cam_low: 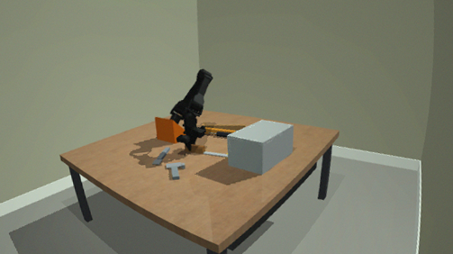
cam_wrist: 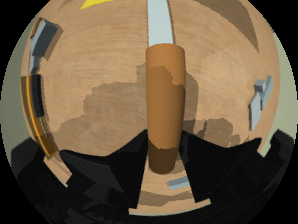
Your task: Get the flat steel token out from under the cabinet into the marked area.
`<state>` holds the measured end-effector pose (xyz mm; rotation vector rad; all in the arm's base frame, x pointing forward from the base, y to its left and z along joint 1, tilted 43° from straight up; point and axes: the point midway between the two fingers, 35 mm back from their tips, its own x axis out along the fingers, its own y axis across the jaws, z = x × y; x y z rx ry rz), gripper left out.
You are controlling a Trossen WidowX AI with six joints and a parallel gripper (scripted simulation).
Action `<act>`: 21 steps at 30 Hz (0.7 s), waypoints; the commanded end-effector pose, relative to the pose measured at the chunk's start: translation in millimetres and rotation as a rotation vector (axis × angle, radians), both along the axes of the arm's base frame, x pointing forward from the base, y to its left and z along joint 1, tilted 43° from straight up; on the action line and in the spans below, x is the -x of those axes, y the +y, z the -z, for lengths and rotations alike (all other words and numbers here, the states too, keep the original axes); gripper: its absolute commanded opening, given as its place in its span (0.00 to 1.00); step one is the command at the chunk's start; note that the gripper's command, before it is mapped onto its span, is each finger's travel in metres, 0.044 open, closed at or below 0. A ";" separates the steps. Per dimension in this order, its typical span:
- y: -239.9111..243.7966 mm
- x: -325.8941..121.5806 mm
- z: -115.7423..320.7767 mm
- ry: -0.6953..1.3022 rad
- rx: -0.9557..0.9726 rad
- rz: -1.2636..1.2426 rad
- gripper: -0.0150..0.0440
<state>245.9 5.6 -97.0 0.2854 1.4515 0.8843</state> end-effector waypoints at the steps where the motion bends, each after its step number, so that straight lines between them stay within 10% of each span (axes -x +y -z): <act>1: 1.8 -7.0 -1.0 -0.002 0.001 0.000 0.25; 21: 10.8 -34.0 -4.9 -0.003 0.000 0.001 0.25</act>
